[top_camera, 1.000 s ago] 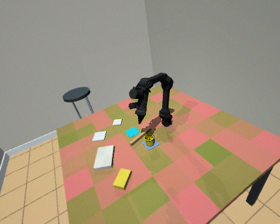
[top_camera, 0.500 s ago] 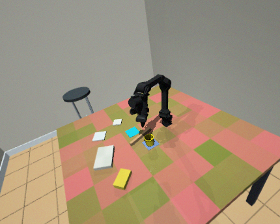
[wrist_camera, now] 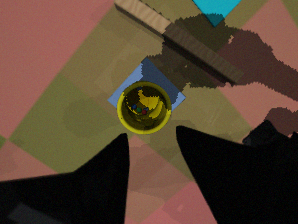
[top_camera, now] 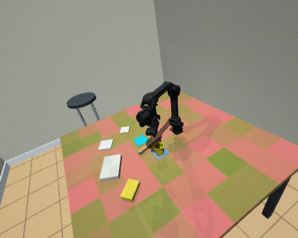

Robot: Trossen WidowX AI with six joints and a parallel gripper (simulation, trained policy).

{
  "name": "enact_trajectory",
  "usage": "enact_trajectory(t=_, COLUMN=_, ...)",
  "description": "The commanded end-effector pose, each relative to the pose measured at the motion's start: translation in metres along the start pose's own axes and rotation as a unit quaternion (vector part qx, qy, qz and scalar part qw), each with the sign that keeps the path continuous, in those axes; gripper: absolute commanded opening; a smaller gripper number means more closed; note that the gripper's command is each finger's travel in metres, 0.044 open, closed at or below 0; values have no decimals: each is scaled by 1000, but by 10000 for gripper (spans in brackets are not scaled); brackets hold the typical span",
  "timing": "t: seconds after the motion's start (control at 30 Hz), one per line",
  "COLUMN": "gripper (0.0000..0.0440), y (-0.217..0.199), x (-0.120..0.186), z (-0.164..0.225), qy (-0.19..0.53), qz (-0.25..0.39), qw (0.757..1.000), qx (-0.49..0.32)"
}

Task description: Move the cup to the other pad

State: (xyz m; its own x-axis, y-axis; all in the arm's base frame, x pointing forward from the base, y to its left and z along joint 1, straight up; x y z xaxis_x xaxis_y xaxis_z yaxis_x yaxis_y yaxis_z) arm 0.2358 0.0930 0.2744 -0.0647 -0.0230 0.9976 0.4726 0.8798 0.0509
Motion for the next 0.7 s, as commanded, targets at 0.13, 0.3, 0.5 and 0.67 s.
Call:
enact_trajectory(t=0.13, gripper=176, y=-3, x=-18, z=1, qy=23, qz=45, qw=999, qx=-16)
enact_trajectory(t=0.3, gripper=180, y=-4, x=-30, z=3, qy=32, qz=66, qw=997, qx=-27)
enact_trajectory(t=0.5, gripper=185, y=-4, x=-44, z=4, qy=39, qz=88, qw=995, qx=-38)
enact_trajectory(t=0.67, gripper=190, y=-4, x=-57, z=6, qy=44, qz=103, qw=993, qx=-46)
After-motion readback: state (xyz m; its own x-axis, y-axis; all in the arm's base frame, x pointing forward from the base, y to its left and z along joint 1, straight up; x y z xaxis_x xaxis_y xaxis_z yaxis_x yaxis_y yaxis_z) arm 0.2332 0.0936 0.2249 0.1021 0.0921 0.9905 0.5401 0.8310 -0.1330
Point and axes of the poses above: the point midway between the two fingers, 35 mm back from their tips, its own x axis back along the fingers, its own y axis across the jaws, z = x × y, the point moved 7 cm from there along x, back along the fingers, and after that the axes turned 12 degrees about x, right-handed, at the moved point
